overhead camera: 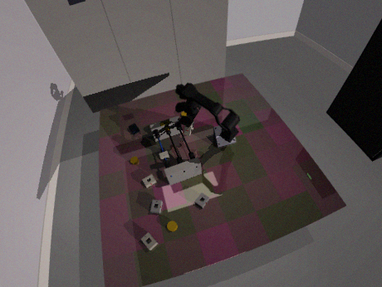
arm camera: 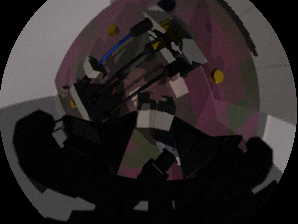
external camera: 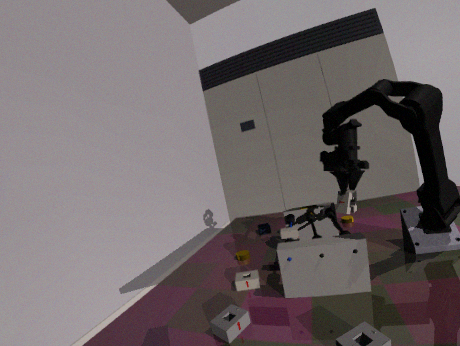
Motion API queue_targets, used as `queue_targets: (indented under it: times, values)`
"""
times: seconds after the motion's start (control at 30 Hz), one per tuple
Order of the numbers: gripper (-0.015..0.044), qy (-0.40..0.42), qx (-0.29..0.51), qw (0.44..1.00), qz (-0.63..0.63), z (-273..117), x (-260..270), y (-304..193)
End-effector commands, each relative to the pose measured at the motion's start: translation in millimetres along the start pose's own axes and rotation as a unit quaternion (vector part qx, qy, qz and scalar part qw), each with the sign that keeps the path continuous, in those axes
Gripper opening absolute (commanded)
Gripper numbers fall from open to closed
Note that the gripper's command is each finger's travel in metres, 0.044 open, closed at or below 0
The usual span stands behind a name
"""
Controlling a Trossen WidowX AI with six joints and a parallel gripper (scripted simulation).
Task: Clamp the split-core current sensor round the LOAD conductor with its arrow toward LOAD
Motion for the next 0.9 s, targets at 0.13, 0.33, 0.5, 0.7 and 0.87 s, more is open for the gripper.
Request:
queue_targets:
  times: [0.13,0.33,0.5,0.7,0.87]
  values:
    - [0.0000,0.006,-0.010,0.997,0.072,0.2,10.0,9.7]
    - [0.0000,0.011,-0.015,0.989,0.148,3.2,23.2,22.6]
    - [0.0000,0.016,-0.018,0.977,0.211,6.4,34.8,32.7]
    - [0.0000,0.024,-0.018,0.958,0.285,10.9,49.6,44.1]
    - [0.0000,0.031,-0.017,0.938,0.345,15.2,62.5,52.9]
Point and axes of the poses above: the point midway between the two fingers, 35 mm back from their tips, its own z axis out along the fingers, its own x axis across the jaws, y = z × x, the point moved 1 cm from there along -z, back along the fingers, and after that the axes turned 10 degrees about z, right-handed, at the moved point
